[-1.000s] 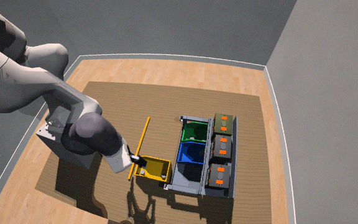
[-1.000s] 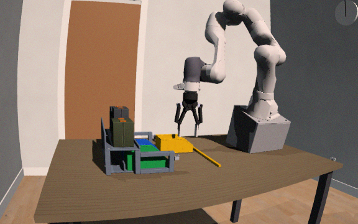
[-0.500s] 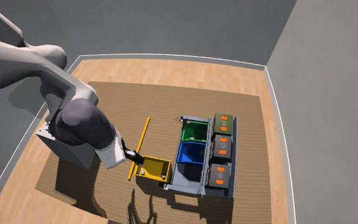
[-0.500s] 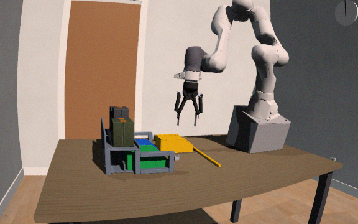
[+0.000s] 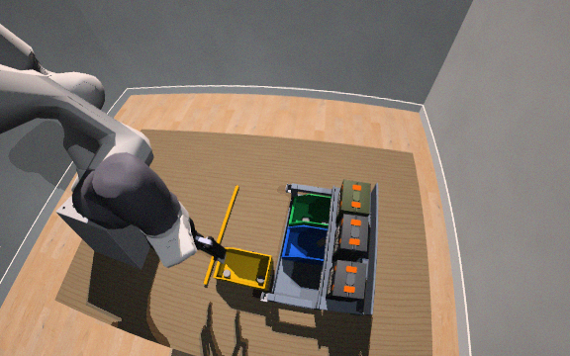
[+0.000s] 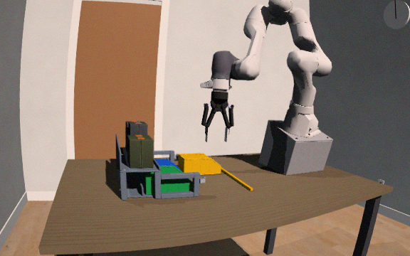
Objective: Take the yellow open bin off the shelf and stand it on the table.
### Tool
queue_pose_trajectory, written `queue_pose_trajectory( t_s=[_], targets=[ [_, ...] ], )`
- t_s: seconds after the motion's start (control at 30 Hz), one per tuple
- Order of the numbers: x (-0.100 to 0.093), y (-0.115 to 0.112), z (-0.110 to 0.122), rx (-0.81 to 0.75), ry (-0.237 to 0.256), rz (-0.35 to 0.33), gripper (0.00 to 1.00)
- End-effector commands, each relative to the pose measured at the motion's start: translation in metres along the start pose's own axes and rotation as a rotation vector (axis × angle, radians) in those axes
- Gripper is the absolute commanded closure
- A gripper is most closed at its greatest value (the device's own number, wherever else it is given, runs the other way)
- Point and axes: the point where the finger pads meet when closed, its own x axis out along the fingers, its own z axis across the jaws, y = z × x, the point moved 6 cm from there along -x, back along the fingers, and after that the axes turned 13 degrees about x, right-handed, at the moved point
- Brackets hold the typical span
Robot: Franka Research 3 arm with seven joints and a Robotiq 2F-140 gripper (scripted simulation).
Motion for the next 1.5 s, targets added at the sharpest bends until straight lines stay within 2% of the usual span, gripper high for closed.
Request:
queue_pose_trajectory(
  t_s=[0.0,0.23,0.4,1.47],
  targets=[
    [0.000,0.001,0.004,-0.021,-0.014,0.001,0.43],
    [0.000,0.001,0.004,-0.021,-0.014,0.001,0.43],
    [0.008,0.000,0.003,-0.021,-0.014,0.001,0.43],
    [0.013,0.000,0.001,-0.023,-0.015,0.002,0.43]
  ],
)
